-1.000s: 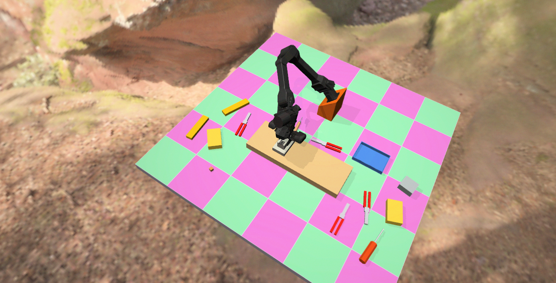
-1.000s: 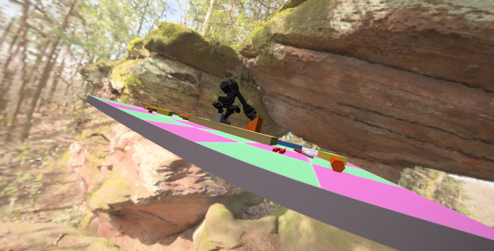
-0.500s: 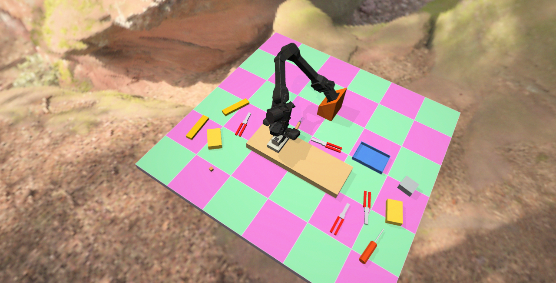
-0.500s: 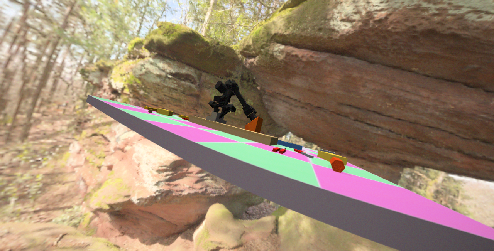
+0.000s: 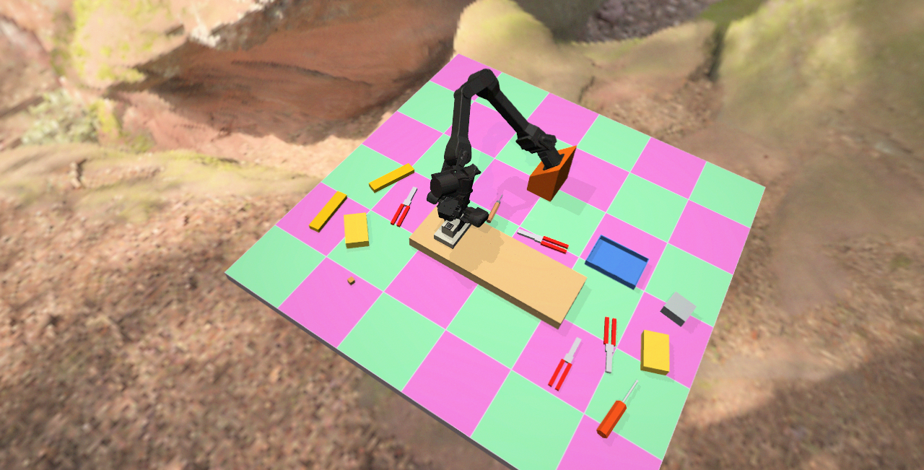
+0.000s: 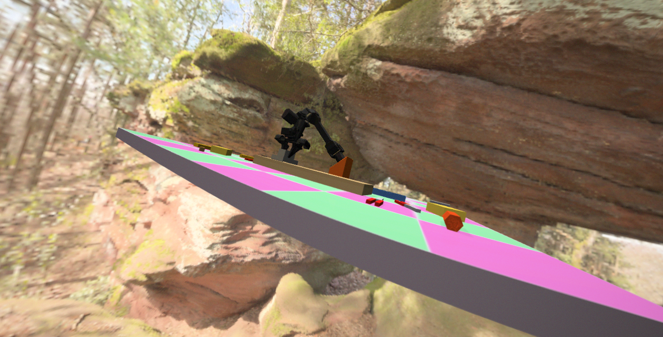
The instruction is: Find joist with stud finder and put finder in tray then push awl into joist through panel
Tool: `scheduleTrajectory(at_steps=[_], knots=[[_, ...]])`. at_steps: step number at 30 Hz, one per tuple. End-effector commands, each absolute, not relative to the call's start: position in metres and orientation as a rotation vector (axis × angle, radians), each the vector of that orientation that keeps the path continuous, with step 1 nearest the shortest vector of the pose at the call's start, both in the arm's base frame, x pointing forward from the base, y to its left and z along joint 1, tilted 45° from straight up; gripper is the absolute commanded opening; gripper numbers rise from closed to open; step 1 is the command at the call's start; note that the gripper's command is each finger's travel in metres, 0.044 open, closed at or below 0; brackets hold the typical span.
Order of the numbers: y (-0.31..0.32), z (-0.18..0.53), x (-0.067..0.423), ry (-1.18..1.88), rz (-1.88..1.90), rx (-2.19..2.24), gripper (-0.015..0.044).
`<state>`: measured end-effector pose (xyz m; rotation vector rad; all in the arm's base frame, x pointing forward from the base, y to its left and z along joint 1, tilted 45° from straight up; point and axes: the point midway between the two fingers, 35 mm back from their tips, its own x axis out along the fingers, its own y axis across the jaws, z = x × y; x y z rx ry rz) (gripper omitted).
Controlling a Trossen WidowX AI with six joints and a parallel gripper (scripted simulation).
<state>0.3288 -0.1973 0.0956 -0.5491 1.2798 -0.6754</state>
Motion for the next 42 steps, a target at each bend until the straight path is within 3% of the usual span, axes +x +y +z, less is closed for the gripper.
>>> scheduleTrajectory(at_steps=[1,25,42], knots=[[-0.209,0.106,0.326,1.278,-0.690,-0.548,0.0000],[-0.220,0.121,0.324,1.276,-0.684,-0.547,0.0000],[-0.160,0.186,0.336,1.280,-0.686,-0.544,0.0000]])
